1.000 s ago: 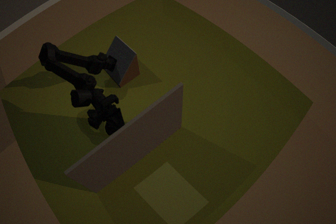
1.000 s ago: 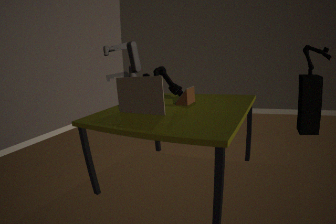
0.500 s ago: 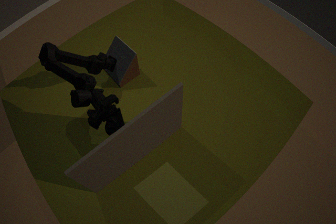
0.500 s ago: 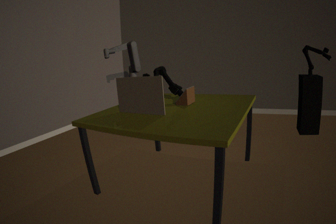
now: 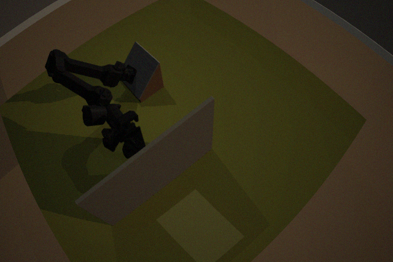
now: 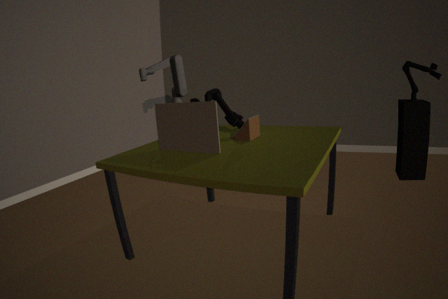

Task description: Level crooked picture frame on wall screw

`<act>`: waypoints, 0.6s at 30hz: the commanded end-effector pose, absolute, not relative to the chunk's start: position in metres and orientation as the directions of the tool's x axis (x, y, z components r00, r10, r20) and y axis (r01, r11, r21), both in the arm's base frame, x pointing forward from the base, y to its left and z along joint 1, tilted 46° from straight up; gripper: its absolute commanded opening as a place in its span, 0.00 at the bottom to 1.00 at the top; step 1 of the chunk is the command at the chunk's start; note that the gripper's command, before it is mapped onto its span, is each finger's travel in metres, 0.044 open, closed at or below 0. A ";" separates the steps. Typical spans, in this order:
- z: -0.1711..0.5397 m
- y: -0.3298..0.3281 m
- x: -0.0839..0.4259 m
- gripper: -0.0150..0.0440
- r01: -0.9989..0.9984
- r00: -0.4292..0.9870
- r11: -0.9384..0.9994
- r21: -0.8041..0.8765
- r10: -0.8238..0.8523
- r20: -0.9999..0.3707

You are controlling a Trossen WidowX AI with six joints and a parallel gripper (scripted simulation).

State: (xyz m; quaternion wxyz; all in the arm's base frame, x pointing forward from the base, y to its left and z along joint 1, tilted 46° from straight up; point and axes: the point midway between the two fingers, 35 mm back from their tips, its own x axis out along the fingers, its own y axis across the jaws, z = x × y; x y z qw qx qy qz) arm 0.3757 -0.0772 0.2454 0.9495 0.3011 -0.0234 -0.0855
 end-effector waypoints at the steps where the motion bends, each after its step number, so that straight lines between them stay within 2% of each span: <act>1: 0.252 -0.076 0.376 0.25 0.131 0.986 0.805 0.578 -0.166 0.008; 18: 0.254 -0.078 0.376 0.25 0.131 0.986 0.805 0.578 -0.166 0.008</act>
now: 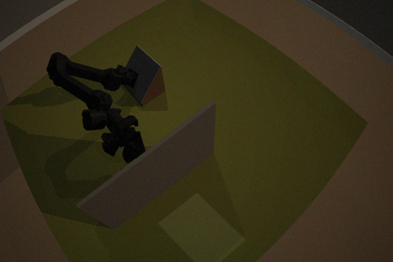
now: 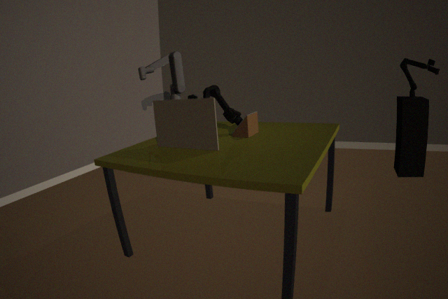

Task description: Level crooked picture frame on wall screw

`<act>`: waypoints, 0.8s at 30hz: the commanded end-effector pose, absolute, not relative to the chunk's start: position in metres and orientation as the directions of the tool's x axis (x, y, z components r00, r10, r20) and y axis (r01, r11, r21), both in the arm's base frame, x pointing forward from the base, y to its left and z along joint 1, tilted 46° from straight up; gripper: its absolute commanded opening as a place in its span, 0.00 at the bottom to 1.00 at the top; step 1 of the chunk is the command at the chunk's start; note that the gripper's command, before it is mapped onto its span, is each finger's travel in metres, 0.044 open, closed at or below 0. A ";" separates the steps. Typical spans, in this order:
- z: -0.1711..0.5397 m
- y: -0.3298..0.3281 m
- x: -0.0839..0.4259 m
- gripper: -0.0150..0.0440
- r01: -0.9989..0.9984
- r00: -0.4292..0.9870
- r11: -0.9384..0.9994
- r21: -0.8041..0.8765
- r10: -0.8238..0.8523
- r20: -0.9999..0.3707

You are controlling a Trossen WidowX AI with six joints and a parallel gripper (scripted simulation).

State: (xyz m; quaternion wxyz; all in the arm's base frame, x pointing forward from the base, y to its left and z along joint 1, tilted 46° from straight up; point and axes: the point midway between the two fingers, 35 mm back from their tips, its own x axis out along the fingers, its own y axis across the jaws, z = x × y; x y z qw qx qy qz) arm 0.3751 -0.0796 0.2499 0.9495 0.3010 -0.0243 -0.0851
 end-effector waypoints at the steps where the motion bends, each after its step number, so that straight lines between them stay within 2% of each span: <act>1: 0.254 -0.078 0.376 0.25 0.131 0.986 0.805 0.578 -0.166 0.008; 24: 0.251 -0.083 0.375 0.25 0.131 0.986 0.806 0.578 -0.166 0.008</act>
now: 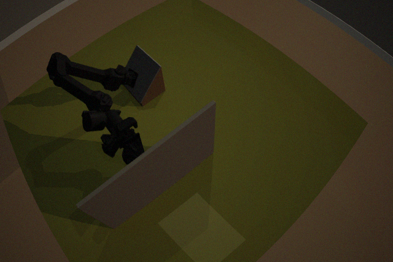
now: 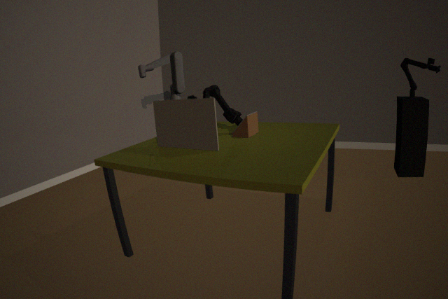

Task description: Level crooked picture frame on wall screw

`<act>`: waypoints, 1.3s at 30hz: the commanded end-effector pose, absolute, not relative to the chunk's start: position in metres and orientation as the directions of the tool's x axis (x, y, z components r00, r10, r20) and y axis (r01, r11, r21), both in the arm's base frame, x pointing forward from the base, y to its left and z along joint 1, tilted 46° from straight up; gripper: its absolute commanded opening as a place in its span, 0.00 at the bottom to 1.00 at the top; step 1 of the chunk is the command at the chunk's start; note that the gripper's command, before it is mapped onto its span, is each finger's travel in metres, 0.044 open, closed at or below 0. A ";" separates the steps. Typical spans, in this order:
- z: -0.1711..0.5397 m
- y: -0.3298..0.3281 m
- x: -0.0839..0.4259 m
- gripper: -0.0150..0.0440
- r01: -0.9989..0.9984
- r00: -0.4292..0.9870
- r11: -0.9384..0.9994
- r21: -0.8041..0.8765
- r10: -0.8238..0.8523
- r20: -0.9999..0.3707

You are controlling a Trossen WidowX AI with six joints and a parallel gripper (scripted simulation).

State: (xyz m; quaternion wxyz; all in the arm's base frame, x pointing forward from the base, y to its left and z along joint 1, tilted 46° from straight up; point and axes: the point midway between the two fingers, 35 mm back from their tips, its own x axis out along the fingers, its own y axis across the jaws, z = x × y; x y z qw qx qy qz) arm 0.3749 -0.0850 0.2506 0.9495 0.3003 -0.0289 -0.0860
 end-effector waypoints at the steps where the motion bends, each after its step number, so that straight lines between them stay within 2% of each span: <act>1: 0.251 -0.083 0.375 0.25 0.131 0.986 0.806 0.578 -0.166 0.008; 20: 0.250 -0.086 0.375 0.25 0.146 0.984 0.802 0.580 -0.180 0.002; 39: 0.250 -0.086 0.375 0.25 0.131 0.984 0.720 0.681 -0.179 0.000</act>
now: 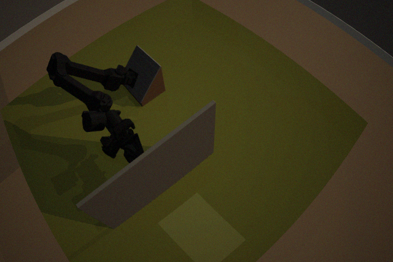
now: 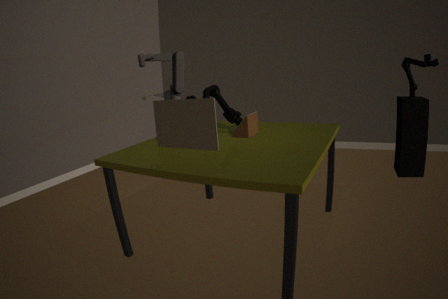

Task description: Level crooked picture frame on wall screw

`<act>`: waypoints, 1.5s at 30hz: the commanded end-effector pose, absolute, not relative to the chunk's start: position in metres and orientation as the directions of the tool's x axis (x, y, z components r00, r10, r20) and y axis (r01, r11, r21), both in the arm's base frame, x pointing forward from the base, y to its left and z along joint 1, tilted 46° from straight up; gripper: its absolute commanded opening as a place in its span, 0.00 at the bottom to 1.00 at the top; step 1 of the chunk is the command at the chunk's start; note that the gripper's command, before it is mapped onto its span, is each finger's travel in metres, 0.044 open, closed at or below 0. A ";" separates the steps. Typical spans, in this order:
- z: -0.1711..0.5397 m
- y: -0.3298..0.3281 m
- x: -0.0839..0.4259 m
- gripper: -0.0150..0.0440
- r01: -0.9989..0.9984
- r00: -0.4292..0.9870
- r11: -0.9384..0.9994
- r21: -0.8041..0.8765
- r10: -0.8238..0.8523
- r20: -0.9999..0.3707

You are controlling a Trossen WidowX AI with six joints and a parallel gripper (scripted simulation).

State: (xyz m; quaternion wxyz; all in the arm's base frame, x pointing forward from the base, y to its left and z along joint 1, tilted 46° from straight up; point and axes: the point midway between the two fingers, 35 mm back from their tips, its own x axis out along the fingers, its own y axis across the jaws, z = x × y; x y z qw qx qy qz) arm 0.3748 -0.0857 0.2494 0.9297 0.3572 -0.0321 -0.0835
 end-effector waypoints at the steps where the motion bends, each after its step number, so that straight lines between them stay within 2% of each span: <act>1: 0.250 -0.086 0.375 0.25 0.130 0.984 0.713 0.689 -0.179 0.000; 6: 0.250 -0.086 0.375 0.25 0.127 0.984 0.697 0.705 -0.179 0.000; 16: 0.249 -0.086 0.375 0.69 0.129 0.984 0.712 0.691 -0.178 0.000; 21: 0.251 -0.086 0.369 0.69 0.129 0.984 0.717 0.685 -0.177 0.000; 32: 0.247 -0.073 0.280 0.69 0.134 0.986 0.801 0.583 -0.167 0.003; 38: 0.253 -0.072 0.279 0.69 0.128 0.985 0.802 0.583 -0.169 0.017; 45: 0.260 -0.030 0.243 0.69 0.143 0.986 0.852 0.504 -0.168 0.005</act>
